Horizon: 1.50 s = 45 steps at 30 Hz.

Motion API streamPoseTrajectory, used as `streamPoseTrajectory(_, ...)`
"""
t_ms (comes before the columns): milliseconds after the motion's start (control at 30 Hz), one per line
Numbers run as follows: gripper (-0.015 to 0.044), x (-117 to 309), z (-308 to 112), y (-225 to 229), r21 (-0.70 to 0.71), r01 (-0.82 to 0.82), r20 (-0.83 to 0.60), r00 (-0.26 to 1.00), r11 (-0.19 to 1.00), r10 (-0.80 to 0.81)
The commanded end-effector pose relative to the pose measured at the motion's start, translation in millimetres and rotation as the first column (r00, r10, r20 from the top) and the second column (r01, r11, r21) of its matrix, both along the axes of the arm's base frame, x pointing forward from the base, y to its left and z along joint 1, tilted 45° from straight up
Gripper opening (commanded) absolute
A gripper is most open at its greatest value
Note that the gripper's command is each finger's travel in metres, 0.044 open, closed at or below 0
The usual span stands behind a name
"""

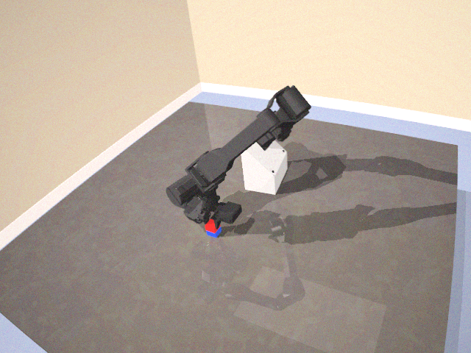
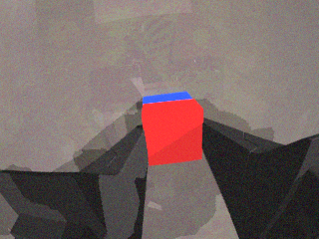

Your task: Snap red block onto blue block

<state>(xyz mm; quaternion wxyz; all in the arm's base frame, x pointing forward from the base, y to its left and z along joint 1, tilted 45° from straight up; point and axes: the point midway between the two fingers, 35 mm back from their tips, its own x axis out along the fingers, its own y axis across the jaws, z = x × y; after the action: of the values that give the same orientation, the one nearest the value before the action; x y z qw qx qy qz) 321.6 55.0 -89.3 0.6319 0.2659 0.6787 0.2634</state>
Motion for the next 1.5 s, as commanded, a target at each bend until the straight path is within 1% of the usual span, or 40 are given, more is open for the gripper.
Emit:
streamPoseTrajectory(0, 0.0, -1.1, -0.8, 0.8, 0.003, 0.002, -0.005, 1.0, 1.0, -0.002)
streamPoseTrajectory(667, 0.0, -0.2, -6.2, 5.8, 0.003, 0.002, -0.005, 1.0, 1.0, -0.002)
streamPoseTrajectory(900, 0.0, 1.3, -1.7, 1.0, -0.001, 0.004, 0.002, 1.0, 1.0, -0.004)
streamPoseTrajectory(1167, 0.021, 1.3, -1.7, 1.0, -0.001, 0.004, 0.002, 1.0, 1.0, -0.004)
streamPoseTrajectory(1200, 0.022, 1.3, -1.7, 1.0, -0.001, 0.004, 0.002, 1.0, 1.0, -0.004)
streamPoseTrajectory(1467, 0.022, 1.9, -0.1, -0.9, -0.002, 0.004, 0.002, 1.0, 1.0, -0.004)
